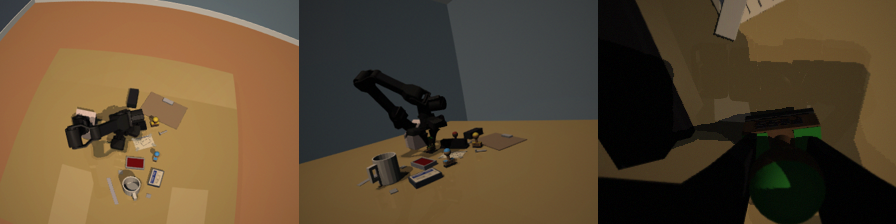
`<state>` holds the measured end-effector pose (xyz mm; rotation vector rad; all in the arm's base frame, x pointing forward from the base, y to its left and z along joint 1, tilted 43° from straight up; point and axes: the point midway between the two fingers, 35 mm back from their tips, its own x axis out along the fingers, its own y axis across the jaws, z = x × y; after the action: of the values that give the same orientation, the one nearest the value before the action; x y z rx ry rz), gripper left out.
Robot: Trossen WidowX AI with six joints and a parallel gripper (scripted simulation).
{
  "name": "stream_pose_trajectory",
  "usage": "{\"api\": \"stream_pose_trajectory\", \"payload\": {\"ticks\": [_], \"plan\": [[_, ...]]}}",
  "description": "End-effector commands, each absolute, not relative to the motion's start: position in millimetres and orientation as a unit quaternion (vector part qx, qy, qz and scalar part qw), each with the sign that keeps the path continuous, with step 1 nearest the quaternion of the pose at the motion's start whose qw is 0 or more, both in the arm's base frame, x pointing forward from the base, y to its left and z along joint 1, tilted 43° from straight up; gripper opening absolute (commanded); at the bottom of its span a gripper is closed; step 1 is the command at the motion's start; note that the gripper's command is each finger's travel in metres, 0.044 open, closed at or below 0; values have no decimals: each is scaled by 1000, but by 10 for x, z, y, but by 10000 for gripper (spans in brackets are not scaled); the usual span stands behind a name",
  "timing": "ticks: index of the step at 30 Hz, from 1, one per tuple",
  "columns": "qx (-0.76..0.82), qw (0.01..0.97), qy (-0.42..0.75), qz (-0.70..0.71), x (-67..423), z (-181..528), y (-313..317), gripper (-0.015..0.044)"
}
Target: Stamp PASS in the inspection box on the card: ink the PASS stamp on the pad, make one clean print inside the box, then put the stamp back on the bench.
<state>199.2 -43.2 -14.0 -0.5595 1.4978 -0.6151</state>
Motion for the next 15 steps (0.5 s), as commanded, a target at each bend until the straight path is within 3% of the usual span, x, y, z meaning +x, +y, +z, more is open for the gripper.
{"api": "stream_pose_trajectory", "payload": {"ticks": [1,15], "plan": [[-244,657,660,-272,2008,-121,-407,0],[-243,657,660,-271,2015,-76,-360,0]]}}
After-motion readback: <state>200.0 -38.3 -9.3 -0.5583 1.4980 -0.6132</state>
